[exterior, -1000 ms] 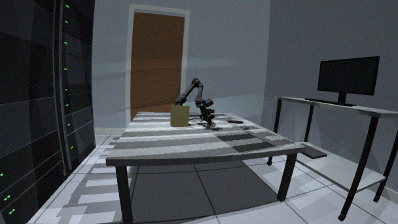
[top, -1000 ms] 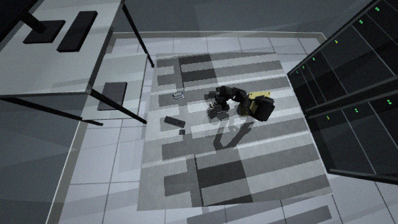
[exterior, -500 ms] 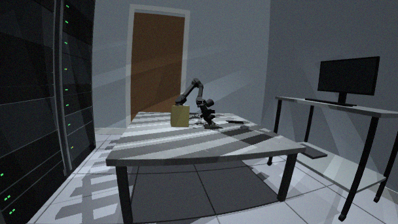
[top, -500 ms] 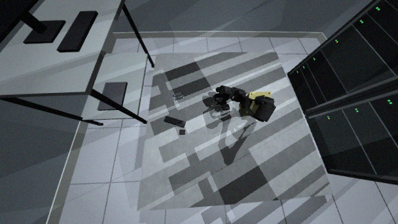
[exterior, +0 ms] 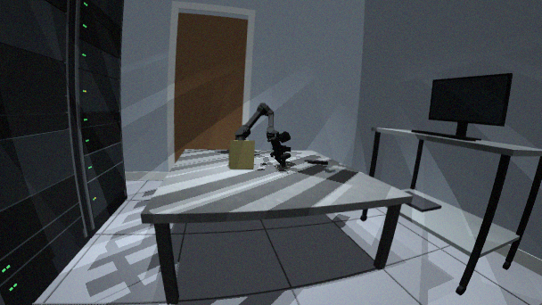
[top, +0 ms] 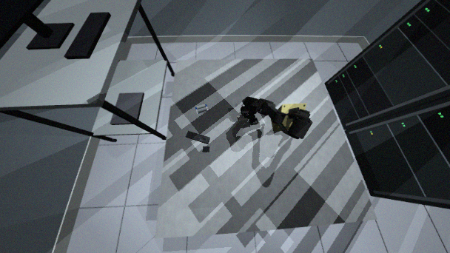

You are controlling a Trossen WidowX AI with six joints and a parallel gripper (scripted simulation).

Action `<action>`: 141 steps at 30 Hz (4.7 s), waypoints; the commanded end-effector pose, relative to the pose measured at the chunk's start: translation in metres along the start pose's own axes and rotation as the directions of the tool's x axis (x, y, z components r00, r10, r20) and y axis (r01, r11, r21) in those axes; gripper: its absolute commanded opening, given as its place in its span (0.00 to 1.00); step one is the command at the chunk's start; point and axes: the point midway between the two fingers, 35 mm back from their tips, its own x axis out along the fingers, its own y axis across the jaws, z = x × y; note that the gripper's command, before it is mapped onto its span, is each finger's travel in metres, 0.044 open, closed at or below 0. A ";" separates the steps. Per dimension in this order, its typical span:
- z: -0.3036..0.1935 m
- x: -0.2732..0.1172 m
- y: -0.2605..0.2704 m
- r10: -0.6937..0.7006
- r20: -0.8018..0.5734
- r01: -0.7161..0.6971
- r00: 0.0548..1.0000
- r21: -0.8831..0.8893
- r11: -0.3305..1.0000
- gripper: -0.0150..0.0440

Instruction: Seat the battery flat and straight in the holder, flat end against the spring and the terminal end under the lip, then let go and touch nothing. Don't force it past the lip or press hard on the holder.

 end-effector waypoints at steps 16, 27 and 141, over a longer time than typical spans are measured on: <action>-0.001 0.006 -0.005 -0.026 -0.117 0.024 0.993 -0.016 1.000 0.40; -0.001 0.007 -0.004 -0.023 -0.178 0.019 0.984 -0.025 1.000 0.40; 0.018 0.014 0.008 -0.058 -0.476 0.032 0.877 -0.063 0.997 0.44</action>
